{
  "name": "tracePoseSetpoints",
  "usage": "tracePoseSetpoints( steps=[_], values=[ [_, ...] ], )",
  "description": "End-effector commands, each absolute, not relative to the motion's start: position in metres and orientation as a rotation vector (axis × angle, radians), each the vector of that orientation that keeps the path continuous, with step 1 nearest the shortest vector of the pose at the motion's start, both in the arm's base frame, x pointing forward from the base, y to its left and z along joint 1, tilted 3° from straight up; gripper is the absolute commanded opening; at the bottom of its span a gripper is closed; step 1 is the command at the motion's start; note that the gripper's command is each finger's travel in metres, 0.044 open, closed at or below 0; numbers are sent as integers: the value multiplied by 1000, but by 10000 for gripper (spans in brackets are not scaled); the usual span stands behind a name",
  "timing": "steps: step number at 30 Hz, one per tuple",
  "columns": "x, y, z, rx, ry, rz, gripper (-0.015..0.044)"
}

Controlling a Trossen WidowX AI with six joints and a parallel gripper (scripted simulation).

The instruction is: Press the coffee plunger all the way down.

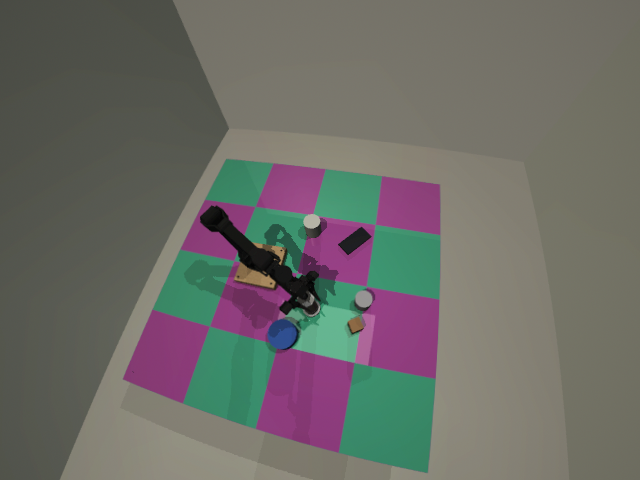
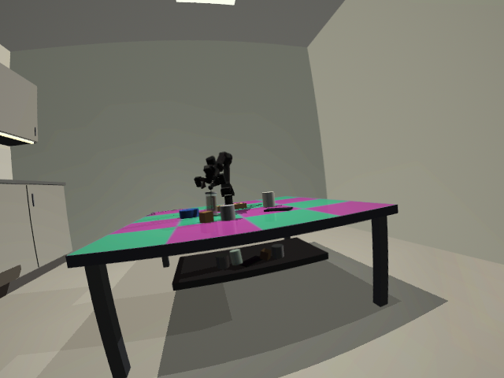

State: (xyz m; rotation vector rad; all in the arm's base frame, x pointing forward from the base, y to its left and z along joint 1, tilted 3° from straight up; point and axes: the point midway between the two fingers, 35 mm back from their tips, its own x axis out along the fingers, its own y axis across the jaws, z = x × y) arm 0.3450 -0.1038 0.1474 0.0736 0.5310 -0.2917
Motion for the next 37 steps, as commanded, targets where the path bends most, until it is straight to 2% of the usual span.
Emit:
tracePoseSetpoints(
  steps=[1, 5, 6, 11, 17, 37],
  values=[
    [345, -104, 147, 74, 532, -292, 325],
    [345, -104, 147, 74, 532, -292, 430],
    [345, -104, 147, 74, 532, -292, 440],
    [342, -102, 161, 73, 535, -291, 440],
    [315, -92, 226, 70, 550, -289, 440],
    [312, -93, 223, 71, 550, -293, 440]
  ],
)
